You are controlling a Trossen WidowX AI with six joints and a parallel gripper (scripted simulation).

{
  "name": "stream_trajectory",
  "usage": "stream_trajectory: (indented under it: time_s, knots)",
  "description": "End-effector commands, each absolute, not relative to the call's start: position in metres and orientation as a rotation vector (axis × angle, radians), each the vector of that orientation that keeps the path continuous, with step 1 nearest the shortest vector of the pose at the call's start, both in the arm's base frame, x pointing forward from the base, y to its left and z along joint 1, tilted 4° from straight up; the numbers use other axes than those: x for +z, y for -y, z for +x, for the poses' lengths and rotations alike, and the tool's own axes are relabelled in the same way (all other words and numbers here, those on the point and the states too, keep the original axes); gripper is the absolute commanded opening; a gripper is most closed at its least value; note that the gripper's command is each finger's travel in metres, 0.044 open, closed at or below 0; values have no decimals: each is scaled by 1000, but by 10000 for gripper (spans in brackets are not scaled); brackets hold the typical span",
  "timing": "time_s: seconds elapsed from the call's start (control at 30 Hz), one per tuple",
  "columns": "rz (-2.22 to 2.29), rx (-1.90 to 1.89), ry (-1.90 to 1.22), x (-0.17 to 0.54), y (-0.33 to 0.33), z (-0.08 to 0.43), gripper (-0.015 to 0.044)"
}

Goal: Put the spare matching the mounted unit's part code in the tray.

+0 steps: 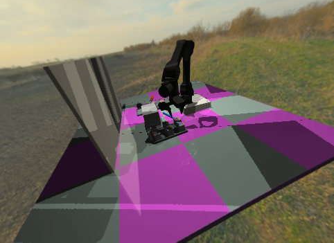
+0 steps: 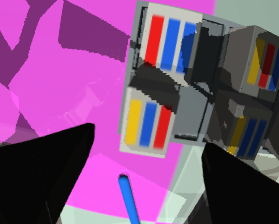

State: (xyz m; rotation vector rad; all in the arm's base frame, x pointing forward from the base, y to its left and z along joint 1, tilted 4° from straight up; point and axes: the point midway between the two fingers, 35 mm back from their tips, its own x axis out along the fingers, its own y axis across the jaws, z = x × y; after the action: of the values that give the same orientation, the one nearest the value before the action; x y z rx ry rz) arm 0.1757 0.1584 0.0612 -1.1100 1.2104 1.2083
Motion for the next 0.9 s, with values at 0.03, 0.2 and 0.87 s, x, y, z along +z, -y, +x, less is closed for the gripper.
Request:
stream_trajectory:
  time_s: [0.03,0.2,0.87]
  knots:
    - [-1111,1216,-1222,50,-158,174,300]
    - [-1111,1216,-1222,41,-159,174,300]
    - [-1111,1216,-1222,8,-159,172,300]
